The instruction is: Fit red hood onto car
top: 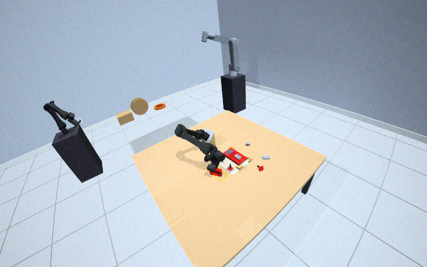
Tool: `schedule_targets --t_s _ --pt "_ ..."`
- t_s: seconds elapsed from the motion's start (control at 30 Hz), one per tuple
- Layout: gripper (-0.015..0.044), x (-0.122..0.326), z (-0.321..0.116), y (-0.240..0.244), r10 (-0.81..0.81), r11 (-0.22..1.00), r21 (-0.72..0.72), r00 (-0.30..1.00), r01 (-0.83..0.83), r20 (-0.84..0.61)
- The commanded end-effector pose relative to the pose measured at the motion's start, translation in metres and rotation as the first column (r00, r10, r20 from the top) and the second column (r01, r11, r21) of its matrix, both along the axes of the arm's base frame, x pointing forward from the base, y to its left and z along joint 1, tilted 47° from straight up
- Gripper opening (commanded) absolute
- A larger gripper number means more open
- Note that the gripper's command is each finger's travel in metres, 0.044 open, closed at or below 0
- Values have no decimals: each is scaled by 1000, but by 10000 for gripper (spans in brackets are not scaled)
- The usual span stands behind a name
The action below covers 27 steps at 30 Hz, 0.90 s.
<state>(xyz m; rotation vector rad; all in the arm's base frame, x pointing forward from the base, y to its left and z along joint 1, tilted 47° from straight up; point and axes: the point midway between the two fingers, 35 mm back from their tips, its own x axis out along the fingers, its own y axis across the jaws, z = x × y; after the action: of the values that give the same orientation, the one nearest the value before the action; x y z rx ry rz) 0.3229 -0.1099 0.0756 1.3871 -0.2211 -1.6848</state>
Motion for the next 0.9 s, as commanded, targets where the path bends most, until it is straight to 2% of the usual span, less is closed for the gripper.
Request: schedule_targets --t_s 0.0,0.87 --pt "0 5 5 -2 3 1000 0 1000 -3 6" --pt "0 15 18 -14 3 1000 -1 1000 -3 7"
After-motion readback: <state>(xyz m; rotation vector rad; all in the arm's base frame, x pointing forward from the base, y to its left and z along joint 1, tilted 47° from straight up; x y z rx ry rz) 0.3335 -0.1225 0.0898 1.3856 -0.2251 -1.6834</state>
